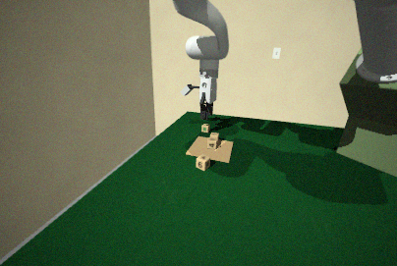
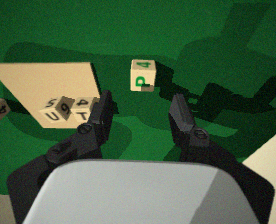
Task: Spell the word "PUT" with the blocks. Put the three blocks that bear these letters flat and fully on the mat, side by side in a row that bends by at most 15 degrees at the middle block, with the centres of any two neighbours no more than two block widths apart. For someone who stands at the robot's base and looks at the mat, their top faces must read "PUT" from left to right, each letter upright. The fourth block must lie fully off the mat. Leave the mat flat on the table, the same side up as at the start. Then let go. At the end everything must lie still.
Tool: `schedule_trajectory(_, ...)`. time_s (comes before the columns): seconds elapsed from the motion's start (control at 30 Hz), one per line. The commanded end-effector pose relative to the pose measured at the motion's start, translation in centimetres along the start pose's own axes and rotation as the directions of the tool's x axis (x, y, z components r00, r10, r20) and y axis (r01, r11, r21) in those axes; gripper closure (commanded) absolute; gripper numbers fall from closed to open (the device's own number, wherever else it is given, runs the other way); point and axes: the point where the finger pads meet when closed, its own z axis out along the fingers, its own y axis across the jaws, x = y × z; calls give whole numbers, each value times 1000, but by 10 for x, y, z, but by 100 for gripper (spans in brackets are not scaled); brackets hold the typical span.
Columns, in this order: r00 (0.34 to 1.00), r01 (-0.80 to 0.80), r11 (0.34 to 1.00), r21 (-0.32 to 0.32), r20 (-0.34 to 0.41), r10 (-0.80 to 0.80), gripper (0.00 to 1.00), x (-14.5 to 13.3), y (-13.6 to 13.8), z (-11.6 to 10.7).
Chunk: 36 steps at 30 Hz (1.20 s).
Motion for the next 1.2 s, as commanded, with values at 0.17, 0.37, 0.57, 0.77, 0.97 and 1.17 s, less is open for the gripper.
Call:
schedule_trajectory(0.17,1000,1,1000,-1,-2,-1,31,1,1,13)
schedule_trajectory(0.37,1000,1,1000,-1,-2,-1,31,1,1,20)
schedule_trajectory(0.57,1000,1,1000,-1,-2,-1,31,1,1,24)
schedule_trajectory(0.77,1000,1,1000,-1,-2,-1,31,1,1,26)
schedule_trajectory(0.97,1000,1,1000,-1,-2,-1,31,1,1,26)
schedule_trajectory(1.17,1000,1,1000,-1,-2,-1,31,1,1,26)
